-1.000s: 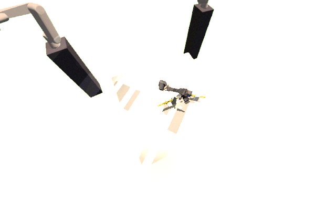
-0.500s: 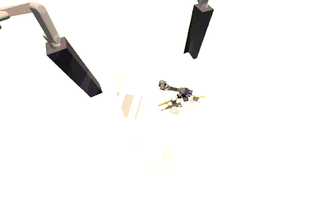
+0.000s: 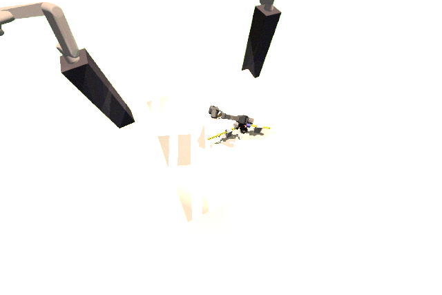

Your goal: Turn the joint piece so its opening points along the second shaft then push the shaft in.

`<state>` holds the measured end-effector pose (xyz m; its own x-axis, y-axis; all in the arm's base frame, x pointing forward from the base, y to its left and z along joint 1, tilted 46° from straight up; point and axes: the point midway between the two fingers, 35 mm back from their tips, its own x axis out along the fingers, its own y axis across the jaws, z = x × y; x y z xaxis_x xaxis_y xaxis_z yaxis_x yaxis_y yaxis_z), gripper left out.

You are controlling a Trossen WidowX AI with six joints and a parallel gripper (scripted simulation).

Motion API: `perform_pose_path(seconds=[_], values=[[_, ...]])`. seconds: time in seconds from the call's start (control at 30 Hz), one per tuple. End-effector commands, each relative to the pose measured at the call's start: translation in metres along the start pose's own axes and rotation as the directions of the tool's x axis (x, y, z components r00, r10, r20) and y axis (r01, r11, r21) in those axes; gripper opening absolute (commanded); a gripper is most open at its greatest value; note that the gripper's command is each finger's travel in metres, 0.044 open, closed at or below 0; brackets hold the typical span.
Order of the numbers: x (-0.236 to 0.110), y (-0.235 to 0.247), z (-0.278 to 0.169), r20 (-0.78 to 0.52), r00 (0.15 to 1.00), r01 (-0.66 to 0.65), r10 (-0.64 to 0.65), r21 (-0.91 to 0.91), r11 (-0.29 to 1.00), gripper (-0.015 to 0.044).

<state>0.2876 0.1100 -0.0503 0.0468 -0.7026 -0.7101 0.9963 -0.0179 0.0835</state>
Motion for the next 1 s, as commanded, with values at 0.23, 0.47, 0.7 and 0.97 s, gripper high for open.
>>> perform_pose_path(seconds=[0.23, 0.47, 0.7, 0.97], values=[[-0.0001, 0.0001, 0.0000, -0.001, 1.000, 0.000, 0.000, -0.001, 1.000, 0.0147], [-0.0001, 0.0001, 0.0000, -0.001, 1.000, 0.000, 0.000, -0.001, 1.000, 0.0304], [-0.0001, 0.0001, 0.0000, -0.001, 1.000, 0.000, 0.000, -0.001, 1.000, 0.0440], [-0.0001, 0.0001, 0.0000, -0.001, 1.000, 0.000, 0.000, -0.001, 1.000, 0.0440]])
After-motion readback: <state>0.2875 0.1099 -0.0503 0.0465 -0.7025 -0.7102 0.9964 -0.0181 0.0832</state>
